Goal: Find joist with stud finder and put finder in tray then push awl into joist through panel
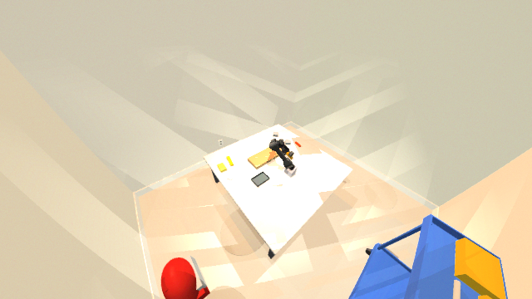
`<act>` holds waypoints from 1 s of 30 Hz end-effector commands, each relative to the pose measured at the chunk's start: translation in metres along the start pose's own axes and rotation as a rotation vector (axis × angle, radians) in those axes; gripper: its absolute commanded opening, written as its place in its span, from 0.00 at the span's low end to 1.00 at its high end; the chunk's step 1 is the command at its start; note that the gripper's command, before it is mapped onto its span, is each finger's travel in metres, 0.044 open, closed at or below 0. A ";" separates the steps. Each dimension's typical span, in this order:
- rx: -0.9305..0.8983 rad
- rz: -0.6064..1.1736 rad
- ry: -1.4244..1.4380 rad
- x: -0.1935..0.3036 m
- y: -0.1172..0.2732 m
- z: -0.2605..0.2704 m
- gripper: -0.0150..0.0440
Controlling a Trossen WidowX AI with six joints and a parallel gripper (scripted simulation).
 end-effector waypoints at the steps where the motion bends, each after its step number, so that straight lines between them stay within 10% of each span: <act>1: 0.006 0.033 -0.006 -0.001 0.001 0.000 0.25; 30: 0.025 0.215 -0.009 -0.017 -0.001 0.002 0.25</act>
Point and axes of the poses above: the point midway between the two fingers, 35 mm back from their tips, its own y axis back along the fingers, its own z axis across the jaws, x = y × z, the point moved 6 cm from there along y, back along the fingers, and after that the axes turned 7 degrees about -y, right-handed, at the moved point
